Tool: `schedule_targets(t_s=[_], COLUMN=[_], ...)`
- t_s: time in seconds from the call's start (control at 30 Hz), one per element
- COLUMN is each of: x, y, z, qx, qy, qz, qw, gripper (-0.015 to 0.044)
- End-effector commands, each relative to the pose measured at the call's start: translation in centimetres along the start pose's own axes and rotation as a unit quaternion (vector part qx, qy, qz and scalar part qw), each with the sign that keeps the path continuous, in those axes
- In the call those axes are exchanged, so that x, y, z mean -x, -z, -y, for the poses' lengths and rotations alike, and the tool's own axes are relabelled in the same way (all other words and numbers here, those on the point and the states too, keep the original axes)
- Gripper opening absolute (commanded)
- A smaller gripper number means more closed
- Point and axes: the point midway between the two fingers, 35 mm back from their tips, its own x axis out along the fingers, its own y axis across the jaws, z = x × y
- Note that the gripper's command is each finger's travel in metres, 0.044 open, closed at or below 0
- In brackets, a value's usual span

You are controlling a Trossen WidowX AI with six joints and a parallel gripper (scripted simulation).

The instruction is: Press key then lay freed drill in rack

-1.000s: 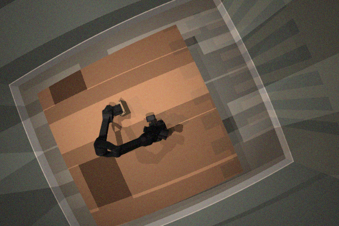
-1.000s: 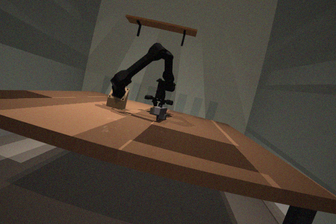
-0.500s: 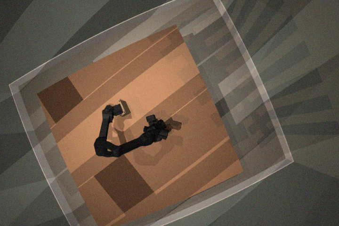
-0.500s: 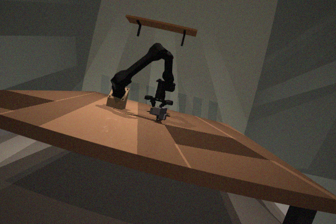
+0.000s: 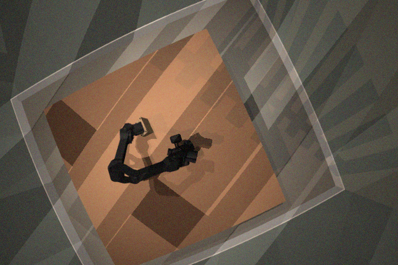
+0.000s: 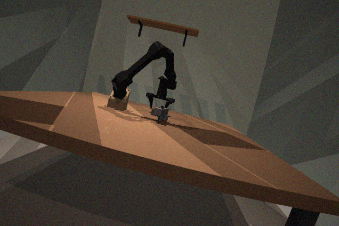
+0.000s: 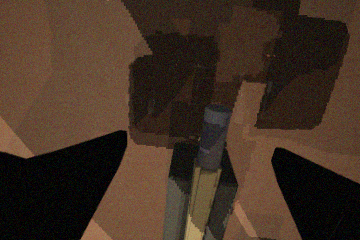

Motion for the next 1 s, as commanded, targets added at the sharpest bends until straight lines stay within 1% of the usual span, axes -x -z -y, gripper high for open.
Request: schedule_targets(t_s=[0.0,0.3,0.37,0.4,0.43,0.5,0.57,0.67,0.73,0.83,0.97], x=[1.8,5.7,5.9,5.2,5.2,5.4,5.8,6.6,7.4,8.8,11.1], y=[-0.1,-0.3,-0.3,-0.4,-0.6,-1.4,-2.2,-3.1,-3.4,-3.2,-1.7], z=[0.1,0.3,0.3,0.3,0.6,1.8,3.4,6.0,8.0,11.5,16.5], qx=[-0.004,-0.004,-0.004,-0.010,-0.038,-0.139,-0.248,-0.402,-0.499,-0.629,-0.756], qy=[0.001,0.001,0.001,0.002,0.001,-0.006,-0.018,-0.044,-0.067,-0.109,-0.175], qz=[0.004,0.005,0.005,0.007,0.019,0.064,0.111,0.178,0.222,0.284,0.354], qw=[1.000,1.000,1.000,1.000,0.999,0.988,0.962,0.897,0.835,0.716,0.521], gripper=[0.0440,0.0440,0.0440,0.0440,0.0440,0.0440,0.0440,0.0440,0.0440,0.0440,0.0440])
